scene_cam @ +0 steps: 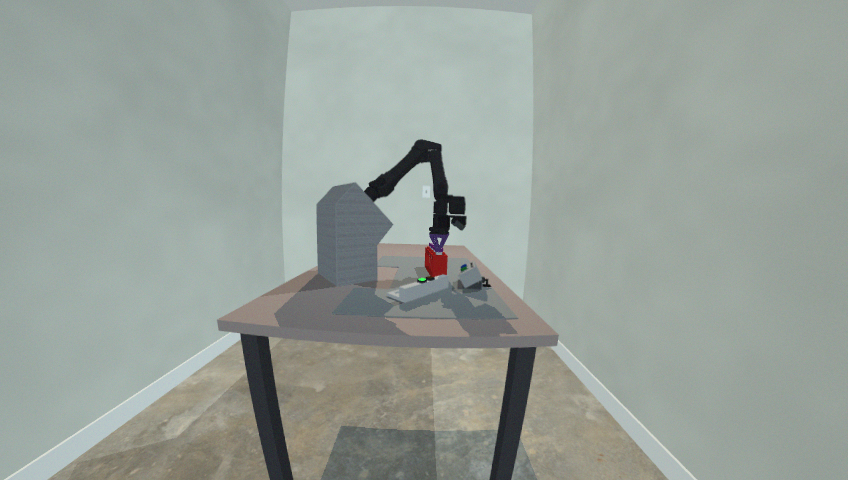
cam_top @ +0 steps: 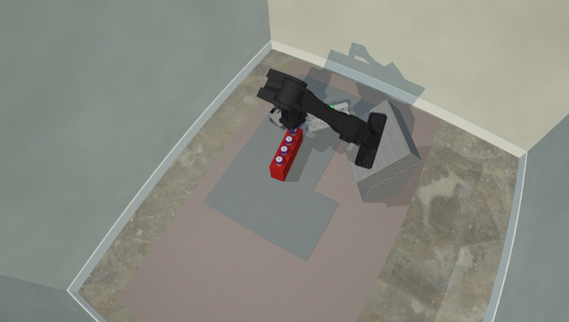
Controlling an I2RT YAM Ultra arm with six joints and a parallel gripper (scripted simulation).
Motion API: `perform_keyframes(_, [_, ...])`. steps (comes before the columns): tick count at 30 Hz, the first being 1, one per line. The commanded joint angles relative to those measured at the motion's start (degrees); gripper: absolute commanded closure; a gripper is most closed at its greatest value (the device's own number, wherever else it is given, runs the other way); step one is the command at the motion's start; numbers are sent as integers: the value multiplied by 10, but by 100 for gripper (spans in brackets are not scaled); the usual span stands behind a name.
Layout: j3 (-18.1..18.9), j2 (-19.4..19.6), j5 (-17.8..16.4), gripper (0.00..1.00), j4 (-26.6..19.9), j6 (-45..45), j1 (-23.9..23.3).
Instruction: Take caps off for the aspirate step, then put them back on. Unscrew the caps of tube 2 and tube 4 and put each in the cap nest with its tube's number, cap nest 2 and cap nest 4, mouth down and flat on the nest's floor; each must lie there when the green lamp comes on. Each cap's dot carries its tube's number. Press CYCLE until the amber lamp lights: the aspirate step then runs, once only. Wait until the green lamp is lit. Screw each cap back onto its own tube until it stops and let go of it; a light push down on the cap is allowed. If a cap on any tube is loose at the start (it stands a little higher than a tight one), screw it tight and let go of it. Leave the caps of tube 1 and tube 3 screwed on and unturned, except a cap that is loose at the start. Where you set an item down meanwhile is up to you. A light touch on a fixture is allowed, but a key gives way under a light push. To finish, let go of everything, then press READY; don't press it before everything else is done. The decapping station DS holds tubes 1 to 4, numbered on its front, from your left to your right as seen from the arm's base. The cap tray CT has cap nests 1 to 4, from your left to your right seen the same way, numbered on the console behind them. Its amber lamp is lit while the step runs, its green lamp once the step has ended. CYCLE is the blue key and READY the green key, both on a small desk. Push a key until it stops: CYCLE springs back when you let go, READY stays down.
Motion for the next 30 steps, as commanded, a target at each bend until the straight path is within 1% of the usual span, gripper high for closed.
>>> perform_keyframes(1, [3, -3, 0, 100, 2, 115, -2])
perform_keyframes(8, [3, -2, 0, 100, 3, 316, -2])
perform_keyframes(9, [3, -2, 0, 100, 3, 330, -2])
perform_keyframes(18, [3, -2, 0, 100, 3, 330, -2])
perform_keyframes(19, [3, -2, 0, 51, 3, 330, -2])
perform_keyframes(29, [3, -2, 0, 51, 3, 330, -2])
perform_keyframes(30, [3, -8, -2, 51, -5, 327, -5])
